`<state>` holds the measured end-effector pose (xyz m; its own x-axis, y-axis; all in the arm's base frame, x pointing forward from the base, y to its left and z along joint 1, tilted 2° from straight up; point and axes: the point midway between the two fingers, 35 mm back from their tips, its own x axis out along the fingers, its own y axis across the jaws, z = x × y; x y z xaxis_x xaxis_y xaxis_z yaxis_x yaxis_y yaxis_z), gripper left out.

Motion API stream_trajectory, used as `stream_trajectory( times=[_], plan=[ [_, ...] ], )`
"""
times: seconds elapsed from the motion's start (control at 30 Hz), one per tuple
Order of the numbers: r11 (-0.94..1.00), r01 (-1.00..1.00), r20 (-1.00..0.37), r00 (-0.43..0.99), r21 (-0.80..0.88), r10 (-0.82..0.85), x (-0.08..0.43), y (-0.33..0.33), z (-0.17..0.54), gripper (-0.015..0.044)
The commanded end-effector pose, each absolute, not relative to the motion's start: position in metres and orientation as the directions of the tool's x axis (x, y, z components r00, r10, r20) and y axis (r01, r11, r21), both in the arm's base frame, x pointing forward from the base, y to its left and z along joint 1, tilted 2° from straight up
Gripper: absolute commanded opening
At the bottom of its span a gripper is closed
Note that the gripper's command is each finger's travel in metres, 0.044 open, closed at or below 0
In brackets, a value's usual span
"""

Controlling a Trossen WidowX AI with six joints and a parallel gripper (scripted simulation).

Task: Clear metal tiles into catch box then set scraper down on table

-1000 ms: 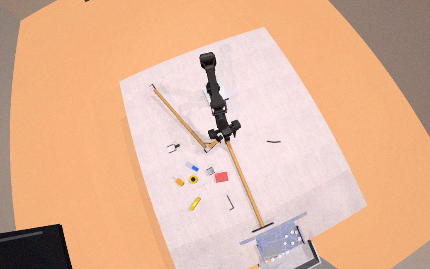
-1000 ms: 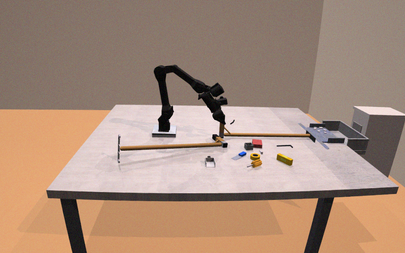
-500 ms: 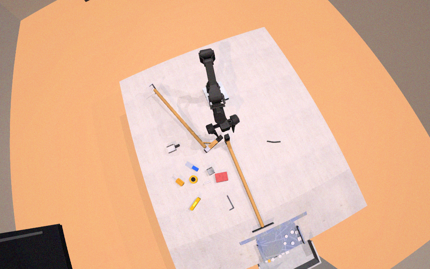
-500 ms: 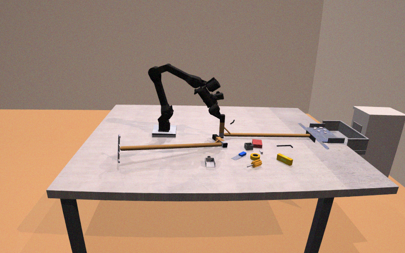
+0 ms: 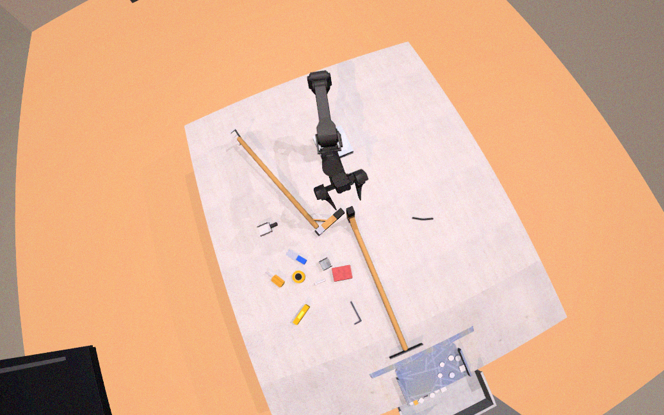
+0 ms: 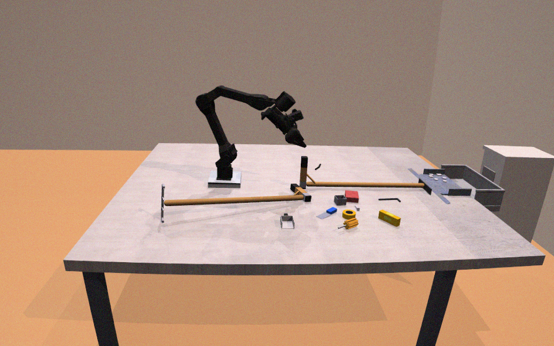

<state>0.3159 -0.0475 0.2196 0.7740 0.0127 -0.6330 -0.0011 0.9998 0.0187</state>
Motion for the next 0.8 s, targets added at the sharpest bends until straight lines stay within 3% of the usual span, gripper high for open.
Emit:
stream_trajectory(
  times=[0.0,0.77],
  plan=[
    [1.0,-0.005,-0.566,0.824,0.028,0.02,0.312,-0.048,0.249,0.044],
    [0.998,-0.065,-0.145,0.987,-0.016,0.062,0.248,-0.034,0.406,0.044]
  ],
)
